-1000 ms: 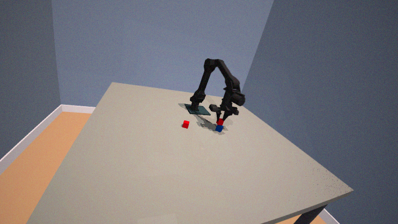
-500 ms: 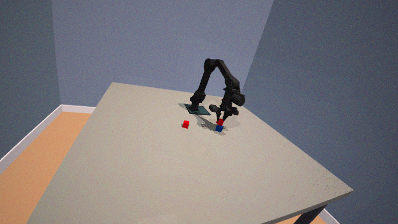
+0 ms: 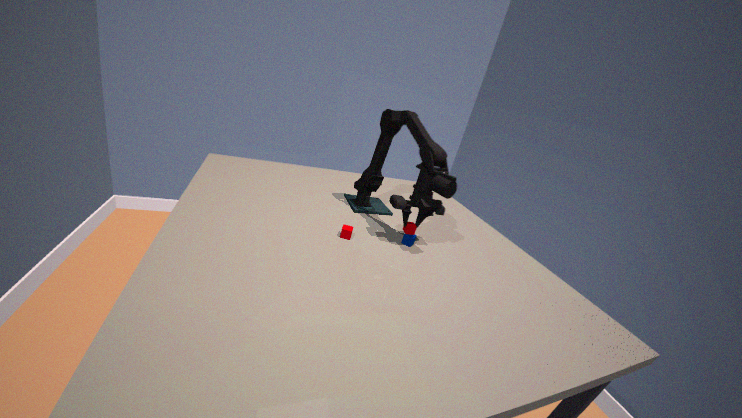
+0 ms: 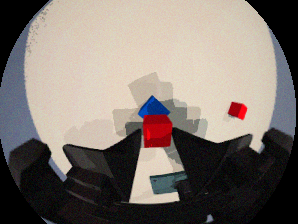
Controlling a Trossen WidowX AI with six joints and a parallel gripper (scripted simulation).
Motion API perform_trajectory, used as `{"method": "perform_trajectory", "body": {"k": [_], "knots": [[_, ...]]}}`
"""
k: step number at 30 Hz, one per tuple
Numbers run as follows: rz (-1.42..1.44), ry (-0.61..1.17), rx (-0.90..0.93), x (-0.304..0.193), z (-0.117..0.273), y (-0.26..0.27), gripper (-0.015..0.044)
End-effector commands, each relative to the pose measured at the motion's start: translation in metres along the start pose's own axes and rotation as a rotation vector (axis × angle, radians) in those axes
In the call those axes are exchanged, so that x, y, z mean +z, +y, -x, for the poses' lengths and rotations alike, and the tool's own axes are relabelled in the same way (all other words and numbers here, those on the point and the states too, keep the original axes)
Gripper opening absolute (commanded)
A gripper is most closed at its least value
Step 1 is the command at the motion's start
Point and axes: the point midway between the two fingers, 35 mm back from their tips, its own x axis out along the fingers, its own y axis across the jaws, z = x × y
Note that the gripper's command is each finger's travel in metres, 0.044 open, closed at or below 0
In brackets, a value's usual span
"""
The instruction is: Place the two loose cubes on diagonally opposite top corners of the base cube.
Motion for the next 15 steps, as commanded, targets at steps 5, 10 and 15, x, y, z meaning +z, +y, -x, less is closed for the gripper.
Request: {"method": "perform_trajectory", "body": {"k": [5,10,15], "knots": [[0.000,-0.003,0.001,0.000,0.012,0.000,0.0205],[0.000,-0.003,0.001,0.000,0.017,0.000,0.0205],[0.000,-0.003,0.001,0.000,0.022,0.000,0.0205]]}}
